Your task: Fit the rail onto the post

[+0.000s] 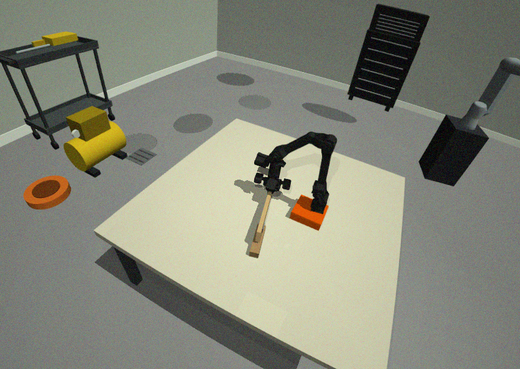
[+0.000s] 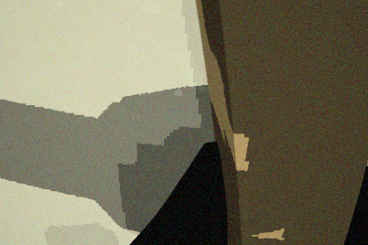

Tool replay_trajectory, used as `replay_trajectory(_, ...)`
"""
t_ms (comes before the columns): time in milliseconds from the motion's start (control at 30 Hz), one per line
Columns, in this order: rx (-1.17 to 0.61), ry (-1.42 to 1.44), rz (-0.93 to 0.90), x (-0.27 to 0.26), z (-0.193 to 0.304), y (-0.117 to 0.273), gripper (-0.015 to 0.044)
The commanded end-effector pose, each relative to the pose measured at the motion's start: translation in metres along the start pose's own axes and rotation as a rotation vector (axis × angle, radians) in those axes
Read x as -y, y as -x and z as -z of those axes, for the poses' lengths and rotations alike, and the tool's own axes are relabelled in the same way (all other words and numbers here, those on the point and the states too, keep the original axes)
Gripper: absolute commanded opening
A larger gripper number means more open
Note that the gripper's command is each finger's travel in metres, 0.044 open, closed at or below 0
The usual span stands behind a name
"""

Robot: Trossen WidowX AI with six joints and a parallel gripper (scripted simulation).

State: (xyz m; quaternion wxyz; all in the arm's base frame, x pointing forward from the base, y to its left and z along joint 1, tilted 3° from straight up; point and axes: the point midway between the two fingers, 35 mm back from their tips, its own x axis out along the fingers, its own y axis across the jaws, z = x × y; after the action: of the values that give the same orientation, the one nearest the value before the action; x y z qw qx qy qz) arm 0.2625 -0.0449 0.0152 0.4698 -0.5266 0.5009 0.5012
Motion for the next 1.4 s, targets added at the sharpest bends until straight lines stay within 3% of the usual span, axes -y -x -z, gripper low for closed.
replay_trajectory(0,0.001,0.001,0.002,0.000,0.000,0.003,0.0000)
replay_trajectory(1367,0.001,0.001,0.002,0.003,0.000,0.024,0.0000)
